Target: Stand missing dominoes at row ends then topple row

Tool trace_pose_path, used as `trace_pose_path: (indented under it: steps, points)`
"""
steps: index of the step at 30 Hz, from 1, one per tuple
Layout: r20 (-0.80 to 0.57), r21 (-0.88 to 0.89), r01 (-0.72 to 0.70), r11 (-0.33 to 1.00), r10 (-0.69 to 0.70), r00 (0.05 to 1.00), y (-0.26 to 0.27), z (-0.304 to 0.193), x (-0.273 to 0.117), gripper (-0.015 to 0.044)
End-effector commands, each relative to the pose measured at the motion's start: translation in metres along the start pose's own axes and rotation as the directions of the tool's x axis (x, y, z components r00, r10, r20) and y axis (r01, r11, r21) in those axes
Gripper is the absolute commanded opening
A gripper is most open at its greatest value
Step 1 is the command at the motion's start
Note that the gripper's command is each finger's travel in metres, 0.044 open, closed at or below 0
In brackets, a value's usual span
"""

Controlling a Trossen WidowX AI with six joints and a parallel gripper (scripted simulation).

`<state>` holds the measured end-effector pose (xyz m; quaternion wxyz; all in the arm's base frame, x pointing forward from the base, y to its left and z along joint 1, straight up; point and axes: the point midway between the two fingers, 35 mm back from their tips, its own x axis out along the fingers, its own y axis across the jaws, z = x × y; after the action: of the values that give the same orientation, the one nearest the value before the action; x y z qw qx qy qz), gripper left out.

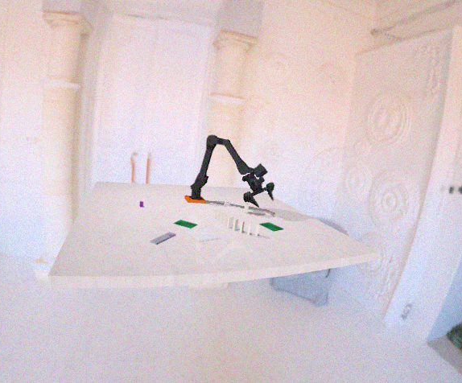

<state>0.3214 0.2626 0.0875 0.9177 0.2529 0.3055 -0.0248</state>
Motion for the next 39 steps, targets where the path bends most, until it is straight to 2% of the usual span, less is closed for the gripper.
trace_pose_path:
  steps: [1, 7, 9, 17, 39]
  points:
    - [-0.411, 0.534, 0.395, 0.747, -0.179, 0.894, 0.001, 0.022, -0.021, 0.0440]
    - [-0.529, 0.590, 0.585, 0.556, -0.281, 0.801, -0.017, 0.023, -0.039, 0.0440]
    - [-0.574, 0.625, 0.641, 0.445, -0.294, 0.764, -0.018, 0.027, -0.046, 0.0440]
    - [-0.675, 0.574, 0.792, 0.206, -0.427, 0.601, -0.046, 0.026, -0.081, 0.0440]
    - [-0.679, 0.571, 0.797, 0.195, -0.433, 0.593, -0.047, 0.026, -0.083, 0.0440]
